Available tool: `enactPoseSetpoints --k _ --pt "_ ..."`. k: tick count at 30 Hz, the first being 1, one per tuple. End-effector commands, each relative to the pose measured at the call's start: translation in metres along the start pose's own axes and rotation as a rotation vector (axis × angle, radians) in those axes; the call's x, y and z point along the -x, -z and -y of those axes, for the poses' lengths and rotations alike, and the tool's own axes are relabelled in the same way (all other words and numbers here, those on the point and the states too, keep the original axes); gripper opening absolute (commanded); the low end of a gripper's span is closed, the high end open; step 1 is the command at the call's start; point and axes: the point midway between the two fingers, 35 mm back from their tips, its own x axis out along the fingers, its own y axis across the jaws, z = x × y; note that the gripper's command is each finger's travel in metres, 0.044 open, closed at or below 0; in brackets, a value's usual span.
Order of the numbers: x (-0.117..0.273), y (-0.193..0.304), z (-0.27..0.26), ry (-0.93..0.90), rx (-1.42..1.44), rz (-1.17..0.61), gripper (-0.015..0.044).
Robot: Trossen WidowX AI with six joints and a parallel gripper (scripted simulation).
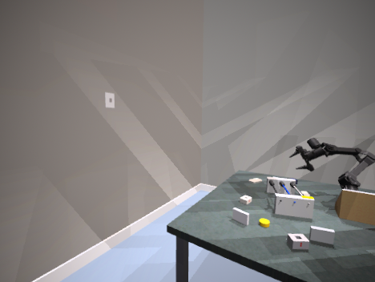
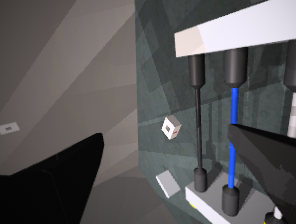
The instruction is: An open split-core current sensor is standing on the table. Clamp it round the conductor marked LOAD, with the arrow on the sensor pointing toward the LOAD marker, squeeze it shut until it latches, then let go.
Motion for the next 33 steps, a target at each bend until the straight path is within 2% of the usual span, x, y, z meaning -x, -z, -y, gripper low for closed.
enactPoseSetpoints --k 1,9,22,28,33 --pt "0.015 -0.055 -0.058 -0.365 0.438 0.168 0.044" --pt "0.037 -0.091 -0.084 -0.511 0.761 0.405 0.044" --pt "0.036 -0.089 -0.085 -0.51 0.761 0.393 0.044" --pt "-0.014 -0.011 -0.095 -0.443 0.773 -0.013 0.044" --pt "-0.039 0.067 -0.089 -0.296 0.824 -0.348 0.044"
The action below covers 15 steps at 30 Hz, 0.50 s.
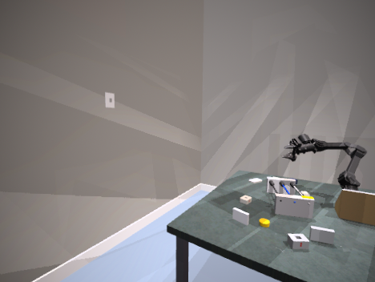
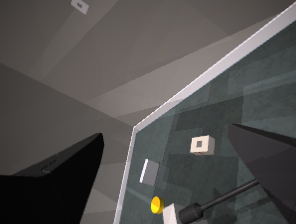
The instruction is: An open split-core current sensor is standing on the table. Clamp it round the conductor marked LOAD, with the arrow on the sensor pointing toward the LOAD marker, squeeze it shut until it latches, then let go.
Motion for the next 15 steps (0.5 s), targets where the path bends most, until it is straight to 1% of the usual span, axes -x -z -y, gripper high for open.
enactPoseSetpoints --k 1,4,7,11,15 --pt "-0.03 0.048 -0.026 0.033 -0.01 -0.276 0.044" --pt "-0.042 0.086 -0.043 0.092 0.009 -0.479 0.044" --pt "-0.047 0.124 -0.058 0.175 0.053 -0.664 0.044" --pt "-0.043 0.17 -0.072 0.319 0.152 -0.876 0.044" --pt "-0.031 0.208 -0.082 0.492 0.294 -1.037 0.044"
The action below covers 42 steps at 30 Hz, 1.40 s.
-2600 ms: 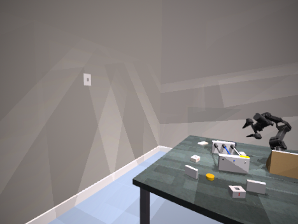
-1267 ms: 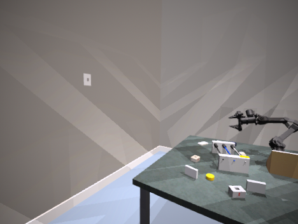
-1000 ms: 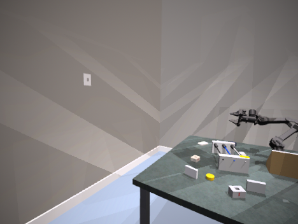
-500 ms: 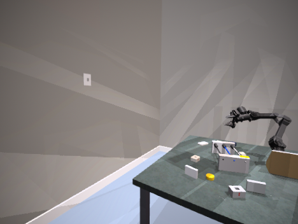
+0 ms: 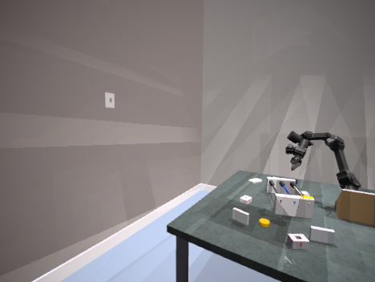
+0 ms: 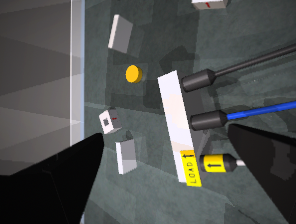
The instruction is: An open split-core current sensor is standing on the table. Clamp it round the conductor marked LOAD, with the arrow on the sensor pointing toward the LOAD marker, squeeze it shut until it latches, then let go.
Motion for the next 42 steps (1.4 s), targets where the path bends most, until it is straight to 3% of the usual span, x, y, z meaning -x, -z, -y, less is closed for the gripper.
enactPoseSetpoints --k 1,7,32,42 --pt "-0.029 0.057 -0.026 0.338 0.134 -0.278 0.044" --pt "-0.033 0.088 -0.037 0.597 0.261 -0.389 0.044" --pt "-0.033 0.087 -0.035 0.595 0.261 -0.389 0.044" --pt "-0.008 0.069 0.129 0.567 0.3 -0.39 0.044"
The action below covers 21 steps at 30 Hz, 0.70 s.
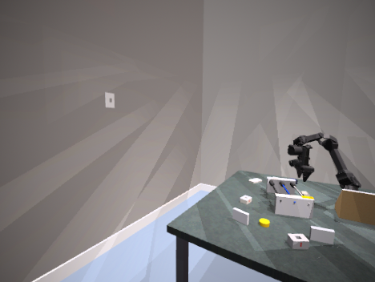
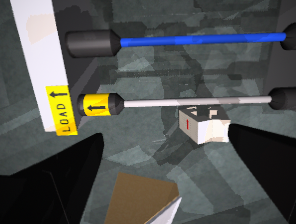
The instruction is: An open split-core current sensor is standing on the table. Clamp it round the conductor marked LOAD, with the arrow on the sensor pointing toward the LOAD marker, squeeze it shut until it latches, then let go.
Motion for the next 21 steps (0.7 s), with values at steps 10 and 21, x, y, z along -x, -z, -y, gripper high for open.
enactPoseSetpoints --k 10,21 --pt "-0.061 0.06 0.088 0.043 0.022 -0.019 0.044" --pt "-0.077 0.058 0.089 0.041 0.023 -0.018 0.044"
